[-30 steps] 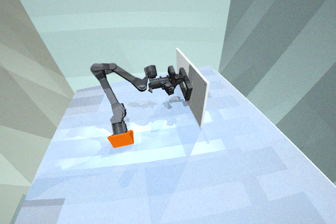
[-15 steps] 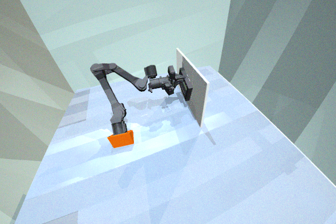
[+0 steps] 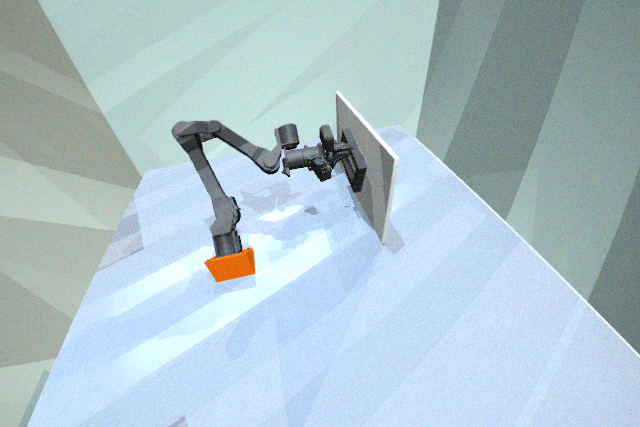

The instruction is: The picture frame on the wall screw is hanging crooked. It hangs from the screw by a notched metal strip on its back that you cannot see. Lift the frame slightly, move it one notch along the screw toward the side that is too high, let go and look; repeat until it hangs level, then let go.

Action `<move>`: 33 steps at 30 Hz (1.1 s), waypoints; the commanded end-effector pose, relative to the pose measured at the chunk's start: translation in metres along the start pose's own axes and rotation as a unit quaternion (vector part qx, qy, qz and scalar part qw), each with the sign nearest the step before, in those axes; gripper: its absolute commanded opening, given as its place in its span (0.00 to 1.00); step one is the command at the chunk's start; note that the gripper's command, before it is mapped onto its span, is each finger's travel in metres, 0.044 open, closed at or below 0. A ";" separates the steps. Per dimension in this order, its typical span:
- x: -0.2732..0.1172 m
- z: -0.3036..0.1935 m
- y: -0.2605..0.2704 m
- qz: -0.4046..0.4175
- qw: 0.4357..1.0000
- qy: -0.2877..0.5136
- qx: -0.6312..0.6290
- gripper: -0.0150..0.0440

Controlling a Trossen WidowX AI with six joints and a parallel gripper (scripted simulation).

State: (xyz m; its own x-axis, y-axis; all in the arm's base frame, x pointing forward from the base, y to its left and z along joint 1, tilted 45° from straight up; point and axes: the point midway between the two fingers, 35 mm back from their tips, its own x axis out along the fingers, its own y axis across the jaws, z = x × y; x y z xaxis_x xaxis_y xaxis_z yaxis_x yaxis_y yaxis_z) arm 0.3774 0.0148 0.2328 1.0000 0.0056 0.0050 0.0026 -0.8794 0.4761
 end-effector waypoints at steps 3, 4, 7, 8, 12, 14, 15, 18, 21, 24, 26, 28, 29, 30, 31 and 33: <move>0.000 -0.003 0.003 0.006 1.000 0.002 0.002 0.25; 0.000 -0.003 0.003 0.006 1.000 0.002 0.002 0.25; 0.000 -0.003 0.003 0.006 1.000 0.002 0.002 0.25; 0.000 -0.003 0.003 0.006 1.000 0.002 0.002 0.25; 0.000 -0.004 0.003 0.006 1.000 0.002 0.002 0.25; 0.000 -0.004 0.003 0.006 1.000 0.002 0.002 0.25; 0.000 -0.005 0.003 0.006 1.000 0.002 0.002 0.25; 0.000 -0.006 0.003 0.006 1.000 0.002 0.002 0.25; 0.000 -0.008 0.004 0.006 1.000 0.002 0.002 0.25; 0.000 -0.008 0.004 0.006 1.000 0.002 0.002 0.25; 0.000 -0.008 0.004 0.006 1.000 0.002 0.002 0.25; 0.000 -0.008 0.004 0.006 1.000 0.002 0.002 0.25; 0.000 -0.008 0.003 0.006 1.000 0.002 0.002 0.25; 0.000 -0.008 0.003 0.006 1.000 0.002 0.002 0.25; 0.000 -0.008 0.003 0.006 1.000 0.002 0.002 0.25; 0.000 -0.008 0.002 0.006 1.000 0.002 0.002 0.25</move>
State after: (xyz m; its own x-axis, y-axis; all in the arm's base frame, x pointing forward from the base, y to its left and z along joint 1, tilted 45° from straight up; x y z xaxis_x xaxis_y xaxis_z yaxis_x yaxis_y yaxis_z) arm 0.3772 0.0171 0.2373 1.0000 0.0018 0.0021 0.0006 -0.8794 0.4762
